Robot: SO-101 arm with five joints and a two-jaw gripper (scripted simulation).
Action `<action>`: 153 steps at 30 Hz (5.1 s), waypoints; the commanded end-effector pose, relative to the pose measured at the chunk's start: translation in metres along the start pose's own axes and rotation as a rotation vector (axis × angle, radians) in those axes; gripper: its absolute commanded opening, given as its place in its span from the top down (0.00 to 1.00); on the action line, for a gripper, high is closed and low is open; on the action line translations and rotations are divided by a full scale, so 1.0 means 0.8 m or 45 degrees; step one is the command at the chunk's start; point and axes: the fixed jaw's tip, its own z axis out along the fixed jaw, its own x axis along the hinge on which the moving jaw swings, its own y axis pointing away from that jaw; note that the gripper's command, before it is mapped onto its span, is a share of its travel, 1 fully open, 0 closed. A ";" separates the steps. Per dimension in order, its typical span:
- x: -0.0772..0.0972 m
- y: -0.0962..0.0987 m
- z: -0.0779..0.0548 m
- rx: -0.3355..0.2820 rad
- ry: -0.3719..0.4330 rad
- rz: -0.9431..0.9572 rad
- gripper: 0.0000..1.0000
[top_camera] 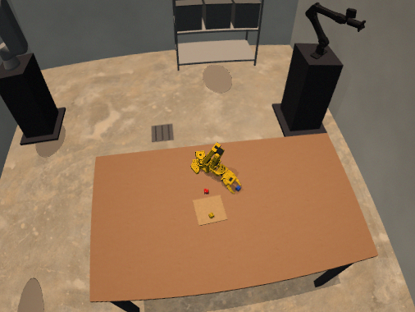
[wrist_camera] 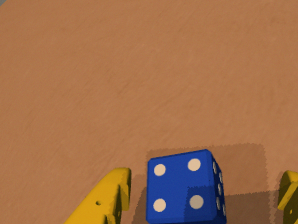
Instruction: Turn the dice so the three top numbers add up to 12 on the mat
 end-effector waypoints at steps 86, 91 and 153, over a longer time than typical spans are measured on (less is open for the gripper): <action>-0.022 0.030 -0.002 0.152 0.448 0.105 0.72; -0.024 0.031 -0.007 0.153 0.459 0.077 0.72; -0.025 0.031 -0.008 0.299 0.793 -0.154 0.72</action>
